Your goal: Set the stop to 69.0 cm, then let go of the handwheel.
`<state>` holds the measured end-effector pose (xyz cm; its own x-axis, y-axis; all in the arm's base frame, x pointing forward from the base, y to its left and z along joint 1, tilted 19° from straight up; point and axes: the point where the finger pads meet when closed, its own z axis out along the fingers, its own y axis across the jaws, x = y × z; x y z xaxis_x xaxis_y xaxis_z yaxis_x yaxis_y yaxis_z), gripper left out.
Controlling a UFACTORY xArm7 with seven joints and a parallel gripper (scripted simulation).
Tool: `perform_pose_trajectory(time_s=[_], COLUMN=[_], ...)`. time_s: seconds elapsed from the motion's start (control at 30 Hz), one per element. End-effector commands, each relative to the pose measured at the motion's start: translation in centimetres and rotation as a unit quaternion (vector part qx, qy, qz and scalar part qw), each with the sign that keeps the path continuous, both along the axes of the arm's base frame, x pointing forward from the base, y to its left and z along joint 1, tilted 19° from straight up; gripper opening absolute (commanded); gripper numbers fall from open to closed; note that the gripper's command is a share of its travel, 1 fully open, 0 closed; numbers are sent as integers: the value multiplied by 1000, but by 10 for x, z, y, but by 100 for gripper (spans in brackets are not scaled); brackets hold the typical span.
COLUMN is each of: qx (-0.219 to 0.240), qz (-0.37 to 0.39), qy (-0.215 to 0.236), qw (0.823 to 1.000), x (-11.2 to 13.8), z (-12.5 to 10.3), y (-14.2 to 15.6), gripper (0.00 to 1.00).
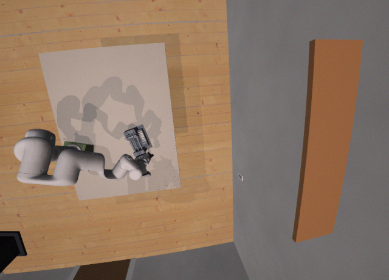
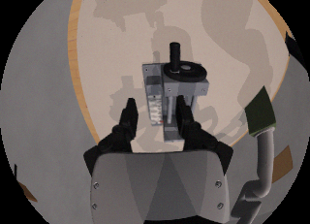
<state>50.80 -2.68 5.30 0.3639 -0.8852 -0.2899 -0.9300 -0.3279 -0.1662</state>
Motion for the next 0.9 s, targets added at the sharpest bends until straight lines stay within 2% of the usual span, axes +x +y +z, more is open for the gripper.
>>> perform_pose_trajectory(time_s=[0.0, 0.5, 0.57, 0.7, 0.87], qx=[-1, -1, -1, -1, -1], qz=[-1, -1, -1, -1, -1], qy=[-2, -2, -2, -2, -2], qw=[1000, 1000, 1000, 1000, 1000], x=[1, 1, -1, -10, -11], z=[2, 2, -2, -17, -19], y=[-1, -2, -13, -54, -59], gripper=[57, 57, 57, 57, 57])
